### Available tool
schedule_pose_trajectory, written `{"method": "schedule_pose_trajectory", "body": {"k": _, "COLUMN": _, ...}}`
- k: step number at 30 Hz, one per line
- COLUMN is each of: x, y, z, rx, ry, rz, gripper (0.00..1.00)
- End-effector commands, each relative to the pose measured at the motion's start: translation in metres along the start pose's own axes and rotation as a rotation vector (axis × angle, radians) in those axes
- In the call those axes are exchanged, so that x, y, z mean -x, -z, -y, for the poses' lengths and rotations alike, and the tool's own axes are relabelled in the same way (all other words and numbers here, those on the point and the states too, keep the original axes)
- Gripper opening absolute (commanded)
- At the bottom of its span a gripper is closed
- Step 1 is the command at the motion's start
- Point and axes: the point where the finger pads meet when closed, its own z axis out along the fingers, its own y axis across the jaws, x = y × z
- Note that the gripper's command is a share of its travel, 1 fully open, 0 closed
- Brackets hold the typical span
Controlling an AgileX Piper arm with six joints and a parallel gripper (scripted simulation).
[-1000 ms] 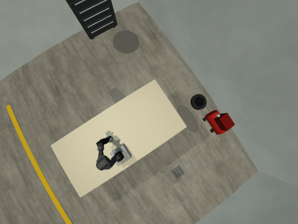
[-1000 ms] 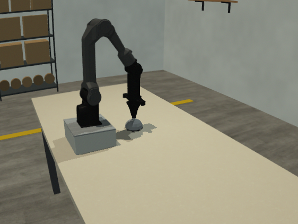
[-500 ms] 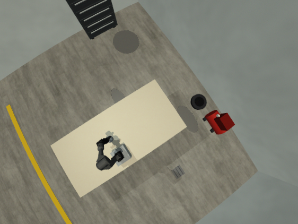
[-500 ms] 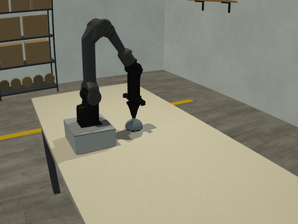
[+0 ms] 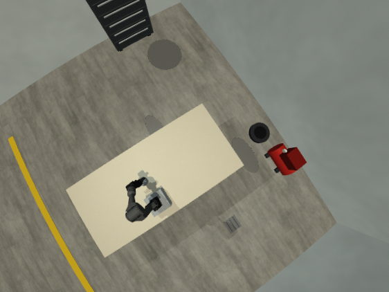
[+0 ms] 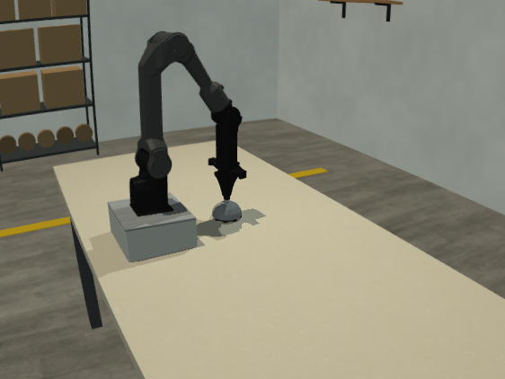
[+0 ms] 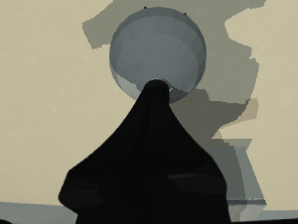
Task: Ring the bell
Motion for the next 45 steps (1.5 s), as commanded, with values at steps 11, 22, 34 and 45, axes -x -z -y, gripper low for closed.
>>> {"method": "schedule_pose_trajectory", "body": {"k": 11, "x": -0.0007, "y": -0.0045, "z": 0.0000, "rx": 0.001, "ry": 0.000, "rz": -0.003, "gripper": 0.00}}
{"method": "schedule_pose_trajectory", "body": {"k": 22, "x": -0.0007, "y": -0.0045, "z": 0.0000, "rx": 0.001, "ry": 0.000, "rz": -0.003, "gripper": 0.00}}
{"method": "schedule_pose_trajectory", "body": {"k": 34, "x": -0.0007, "y": -0.0045, "z": 0.0000, "rx": 0.001, "ry": 0.000, "rz": -0.003, "gripper": 0.00}}
{"method": "schedule_pose_trajectory", "body": {"k": 45, "x": -0.0007, "y": -0.0045, "z": 0.0000, "rx": 0.001, "ry": 0.000, "rz": -0.003, "gripper": 0.00}}
